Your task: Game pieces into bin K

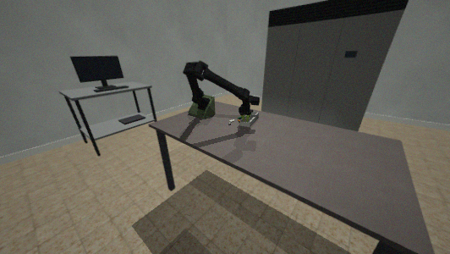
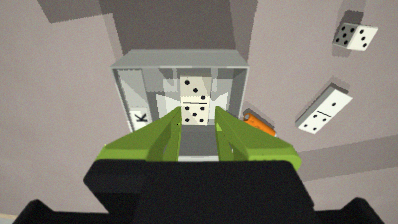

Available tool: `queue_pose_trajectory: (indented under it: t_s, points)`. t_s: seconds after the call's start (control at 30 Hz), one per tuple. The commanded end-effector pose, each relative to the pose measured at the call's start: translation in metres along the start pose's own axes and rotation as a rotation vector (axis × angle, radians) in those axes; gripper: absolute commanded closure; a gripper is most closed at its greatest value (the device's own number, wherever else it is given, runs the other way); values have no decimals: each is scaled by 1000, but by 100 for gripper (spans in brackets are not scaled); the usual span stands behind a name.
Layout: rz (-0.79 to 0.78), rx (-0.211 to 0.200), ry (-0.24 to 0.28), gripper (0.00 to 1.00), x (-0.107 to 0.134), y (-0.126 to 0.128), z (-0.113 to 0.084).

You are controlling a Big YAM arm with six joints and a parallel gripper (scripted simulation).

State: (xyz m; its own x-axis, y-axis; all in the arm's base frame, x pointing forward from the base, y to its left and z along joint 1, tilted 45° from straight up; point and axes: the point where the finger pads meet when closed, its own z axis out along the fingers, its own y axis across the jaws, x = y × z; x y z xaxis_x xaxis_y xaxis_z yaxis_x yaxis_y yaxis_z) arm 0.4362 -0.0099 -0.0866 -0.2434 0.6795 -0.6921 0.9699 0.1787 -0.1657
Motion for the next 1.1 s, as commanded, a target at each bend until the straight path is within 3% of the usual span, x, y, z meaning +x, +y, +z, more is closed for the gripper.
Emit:
queue_pose_trajectory:
  t_s: [0.0, 0.5, 0.6, 0.63, 0.77, 0.87, 0.93, 1.0, 1.07]
  points:
    - [39, -68, 0, 70, -8, 25, -34]
    - [40, -69, 2, 70, -9, 24, -52]
    - [55, -53, 4, 70, -16, 23, -45]
    - [40, -69, 4, 70, -9, 25, -58]
    - [41, -70, 4, 70, -9, 24, -76]
    - [41, -71, 2, 70, -9, 24, -76]
    - [68, -44, 7, 70, -22, 23, -63]
    - [61, -40, 6, 70, -19, 22, -61]
    - [32, -59, 1, 70, -10, 25, -70]
